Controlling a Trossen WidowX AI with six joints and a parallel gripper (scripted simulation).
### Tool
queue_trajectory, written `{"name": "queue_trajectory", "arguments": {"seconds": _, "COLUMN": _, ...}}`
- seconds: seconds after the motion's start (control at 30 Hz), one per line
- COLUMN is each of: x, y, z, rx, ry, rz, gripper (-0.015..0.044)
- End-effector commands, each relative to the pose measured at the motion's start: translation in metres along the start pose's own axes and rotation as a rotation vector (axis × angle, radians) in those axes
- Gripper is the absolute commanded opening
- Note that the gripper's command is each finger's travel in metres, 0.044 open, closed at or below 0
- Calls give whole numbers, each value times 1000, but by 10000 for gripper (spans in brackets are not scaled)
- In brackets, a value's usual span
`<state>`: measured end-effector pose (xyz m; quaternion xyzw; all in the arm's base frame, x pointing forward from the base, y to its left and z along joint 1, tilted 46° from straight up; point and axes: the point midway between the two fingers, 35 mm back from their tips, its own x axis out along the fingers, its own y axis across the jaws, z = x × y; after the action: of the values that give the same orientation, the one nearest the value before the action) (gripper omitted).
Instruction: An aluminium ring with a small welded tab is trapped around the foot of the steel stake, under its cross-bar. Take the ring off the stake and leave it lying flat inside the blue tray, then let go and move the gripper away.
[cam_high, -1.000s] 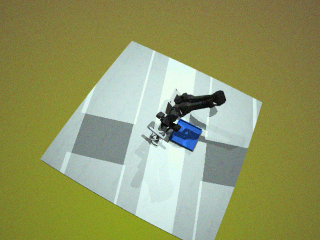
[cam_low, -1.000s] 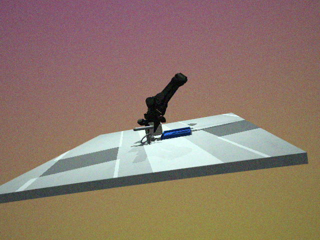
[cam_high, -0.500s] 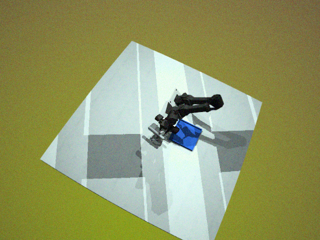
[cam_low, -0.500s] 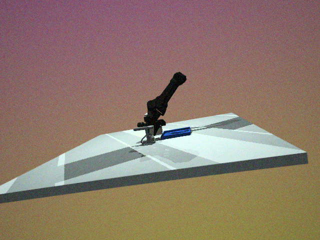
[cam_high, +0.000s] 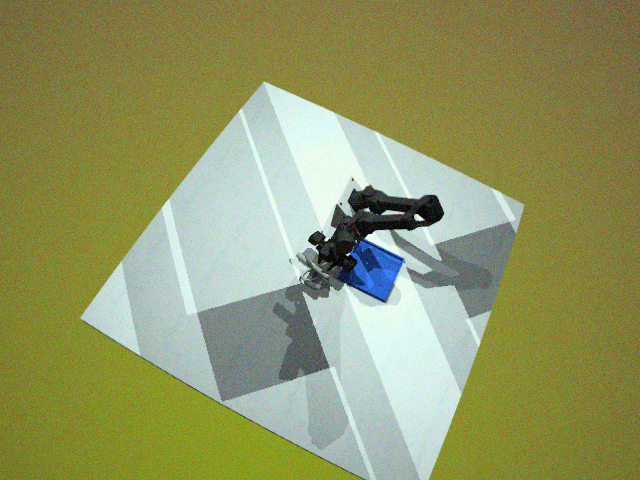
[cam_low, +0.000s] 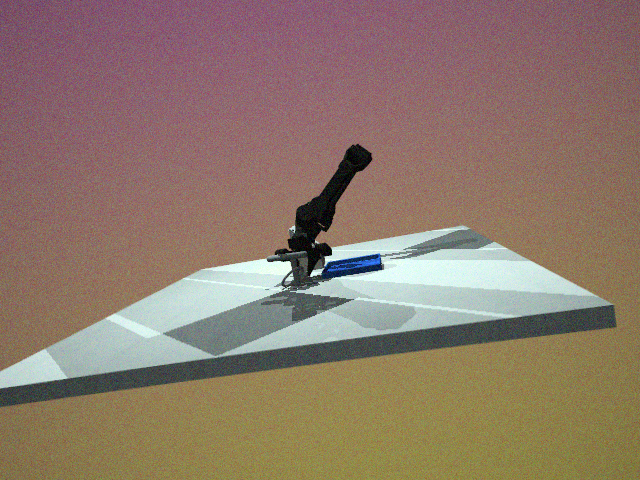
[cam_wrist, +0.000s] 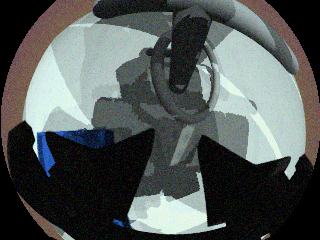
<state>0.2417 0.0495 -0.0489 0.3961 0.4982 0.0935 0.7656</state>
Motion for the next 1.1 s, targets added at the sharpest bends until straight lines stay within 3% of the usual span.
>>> {"name": "queue_trajectory", "arguments": {"seconds": 0.0, "x": 0, "y": 0, "z": 0, "rx": -2, "ry": -1, "rz": 1, "gripper": 160}}
{"name": "queue_trajectory", "arguments": {"seconds": 0.77, "x": -1, "y": 0, "z": 0, "rx": -2, "ry": -1, "rz": 1, "gripper": 0}}
{"name": "queue_trajectory", "arguments": {"seconds": 1.07, "x": -10, "y": -1, "z": 7, "rx": 1, "ry": -1, "rz": -3, "gripper": 0}}
